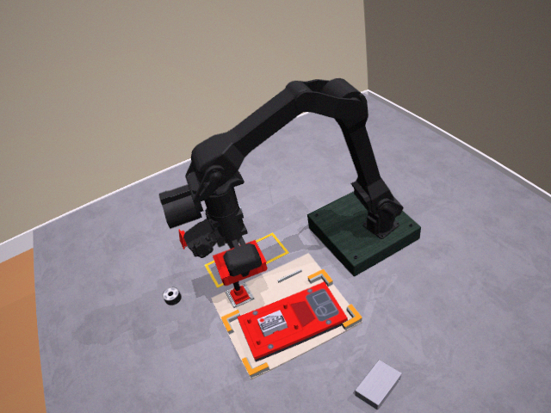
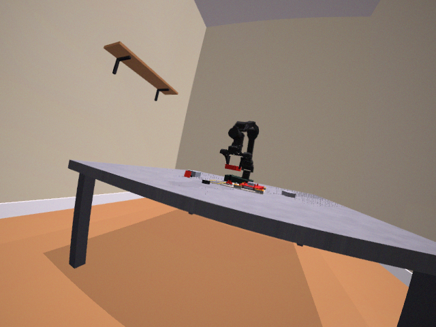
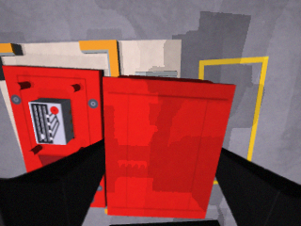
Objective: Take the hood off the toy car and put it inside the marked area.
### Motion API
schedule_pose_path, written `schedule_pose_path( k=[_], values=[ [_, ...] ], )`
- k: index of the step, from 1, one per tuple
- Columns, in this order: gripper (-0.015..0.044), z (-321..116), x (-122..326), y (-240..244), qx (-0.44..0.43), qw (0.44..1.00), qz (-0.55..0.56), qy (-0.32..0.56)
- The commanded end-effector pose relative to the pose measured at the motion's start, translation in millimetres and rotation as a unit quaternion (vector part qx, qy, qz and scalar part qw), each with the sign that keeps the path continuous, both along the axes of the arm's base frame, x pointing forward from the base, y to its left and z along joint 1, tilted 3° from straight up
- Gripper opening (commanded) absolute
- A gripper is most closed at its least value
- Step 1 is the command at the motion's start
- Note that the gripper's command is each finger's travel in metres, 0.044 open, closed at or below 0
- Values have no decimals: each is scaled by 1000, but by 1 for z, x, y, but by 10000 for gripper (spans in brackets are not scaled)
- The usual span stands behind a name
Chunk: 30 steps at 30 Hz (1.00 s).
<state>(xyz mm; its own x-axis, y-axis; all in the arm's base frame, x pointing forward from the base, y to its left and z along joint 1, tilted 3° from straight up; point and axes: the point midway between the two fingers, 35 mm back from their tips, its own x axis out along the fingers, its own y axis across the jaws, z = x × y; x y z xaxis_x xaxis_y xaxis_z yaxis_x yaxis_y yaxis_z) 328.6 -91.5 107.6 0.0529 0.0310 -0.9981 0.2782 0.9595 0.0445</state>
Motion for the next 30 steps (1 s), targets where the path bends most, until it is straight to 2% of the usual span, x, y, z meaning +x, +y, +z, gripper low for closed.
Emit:
schedule_pose_path(
  k=[1, 19, 30],
  values=[
    [0, 0, -9, -19, 2, 1000, 2, 0],
    [0, -1, -51, -91, -1, 1000, 7, 2],
    [0, -6, -53, -93, -1, 1000, 8, 2]
  ],
)
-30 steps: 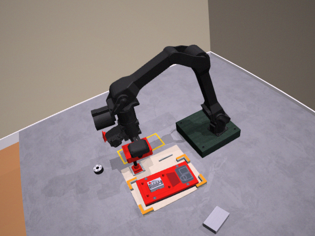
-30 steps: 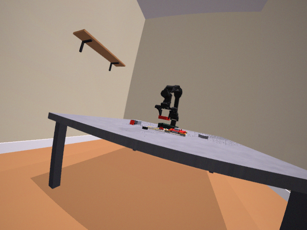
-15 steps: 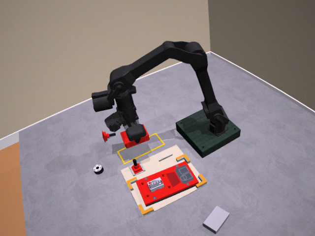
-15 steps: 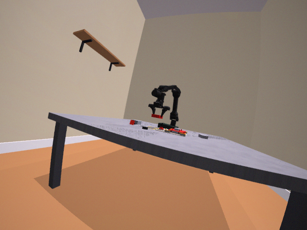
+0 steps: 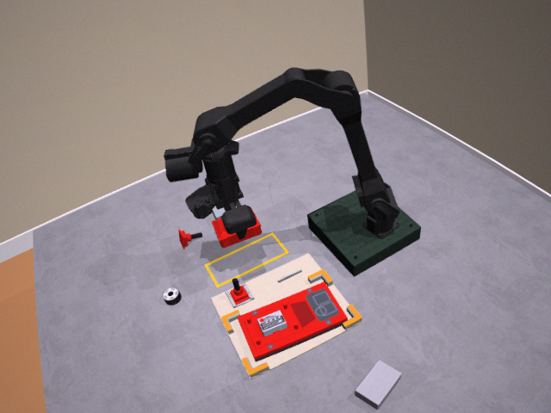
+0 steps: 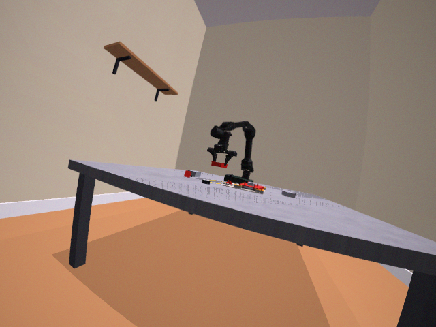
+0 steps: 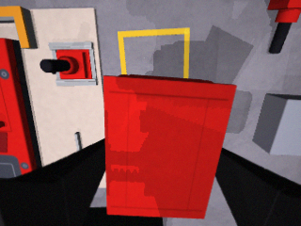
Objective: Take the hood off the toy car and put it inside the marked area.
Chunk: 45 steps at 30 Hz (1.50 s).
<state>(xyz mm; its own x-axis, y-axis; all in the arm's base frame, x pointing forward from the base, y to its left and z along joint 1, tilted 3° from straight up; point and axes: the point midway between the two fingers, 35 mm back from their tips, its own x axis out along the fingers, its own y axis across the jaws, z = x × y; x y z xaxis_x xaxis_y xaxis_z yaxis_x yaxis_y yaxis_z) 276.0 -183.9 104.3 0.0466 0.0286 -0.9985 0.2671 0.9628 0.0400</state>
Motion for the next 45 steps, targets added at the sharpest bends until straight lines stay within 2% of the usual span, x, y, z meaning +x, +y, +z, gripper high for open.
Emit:
schedule_pose_path(
  k=[1, 45],
  values=[
    [0, -3, 0, -1, 1, 1000, 2, -1],
    [0, -41, 4, -1, 1, 1000, 2, -1]
  ],
)
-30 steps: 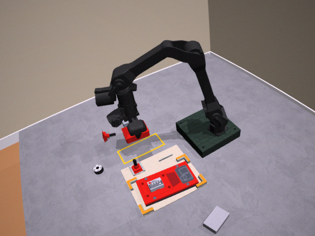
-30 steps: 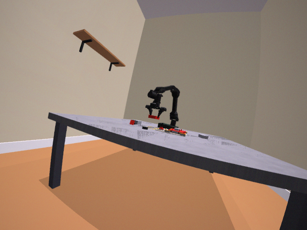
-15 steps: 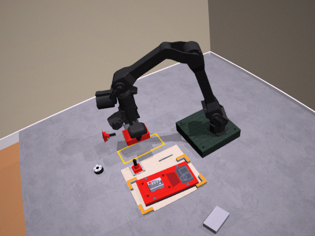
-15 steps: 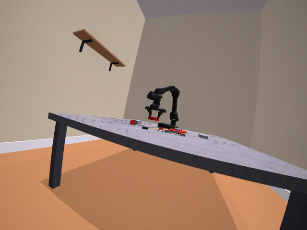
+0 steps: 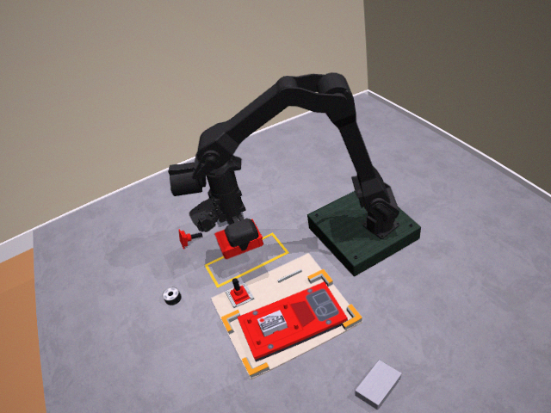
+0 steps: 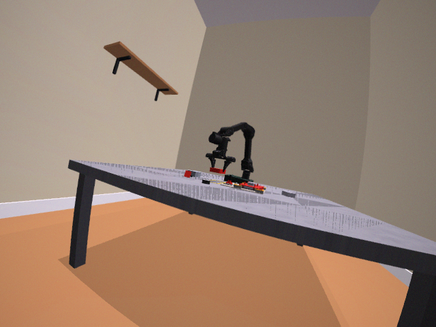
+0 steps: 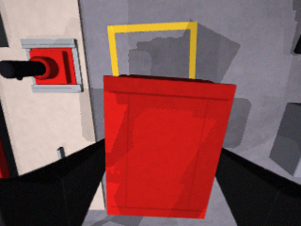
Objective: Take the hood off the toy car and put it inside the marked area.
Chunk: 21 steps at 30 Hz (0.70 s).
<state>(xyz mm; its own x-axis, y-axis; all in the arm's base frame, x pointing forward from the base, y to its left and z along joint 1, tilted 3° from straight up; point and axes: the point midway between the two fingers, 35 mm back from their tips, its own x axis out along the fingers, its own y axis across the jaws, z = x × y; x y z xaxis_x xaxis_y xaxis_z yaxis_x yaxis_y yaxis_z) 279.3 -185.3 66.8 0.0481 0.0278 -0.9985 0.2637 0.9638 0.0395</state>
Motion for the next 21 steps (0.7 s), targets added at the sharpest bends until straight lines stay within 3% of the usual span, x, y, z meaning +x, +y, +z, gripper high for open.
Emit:
schedule_pose_path(
  k=[1, 21],
  values=[
    [0, -4, 0, 1, 1, 1000, 0, 0],
    [0, -21, 0, 2, 1, 1000, 0, 0]
  ],
)
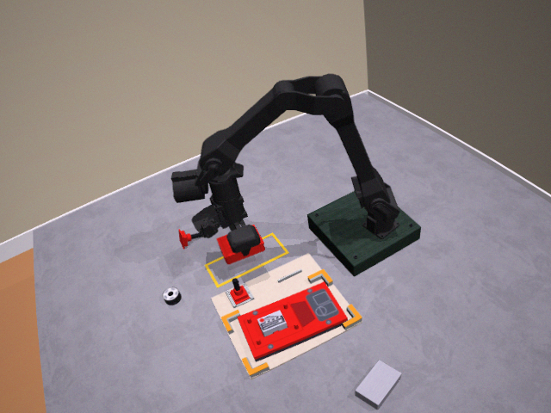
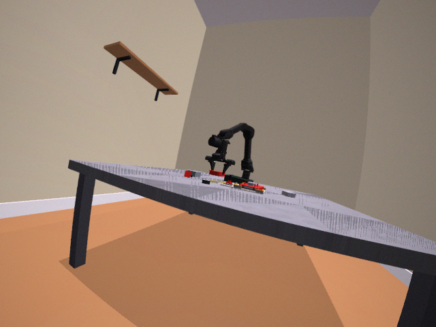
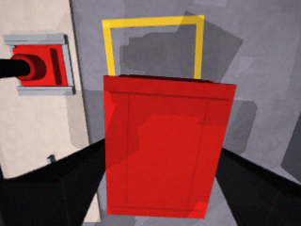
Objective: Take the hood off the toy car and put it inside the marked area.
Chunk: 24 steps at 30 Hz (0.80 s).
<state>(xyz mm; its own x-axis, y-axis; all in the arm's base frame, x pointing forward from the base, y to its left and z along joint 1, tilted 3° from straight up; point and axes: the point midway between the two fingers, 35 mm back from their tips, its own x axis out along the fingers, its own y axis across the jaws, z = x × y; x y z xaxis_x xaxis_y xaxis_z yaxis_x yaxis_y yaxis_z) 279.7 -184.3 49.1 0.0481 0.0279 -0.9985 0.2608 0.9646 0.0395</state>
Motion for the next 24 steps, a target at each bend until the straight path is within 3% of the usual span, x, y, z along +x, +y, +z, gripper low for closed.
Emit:
schedule_pose_path(
  k=[1, 24],
  values=[
    [0, -4, 0, 1, 1, 1000, -2, 0],
    [0, -21, -1, 2, 1, 1000, -2, 0]
  ],
)
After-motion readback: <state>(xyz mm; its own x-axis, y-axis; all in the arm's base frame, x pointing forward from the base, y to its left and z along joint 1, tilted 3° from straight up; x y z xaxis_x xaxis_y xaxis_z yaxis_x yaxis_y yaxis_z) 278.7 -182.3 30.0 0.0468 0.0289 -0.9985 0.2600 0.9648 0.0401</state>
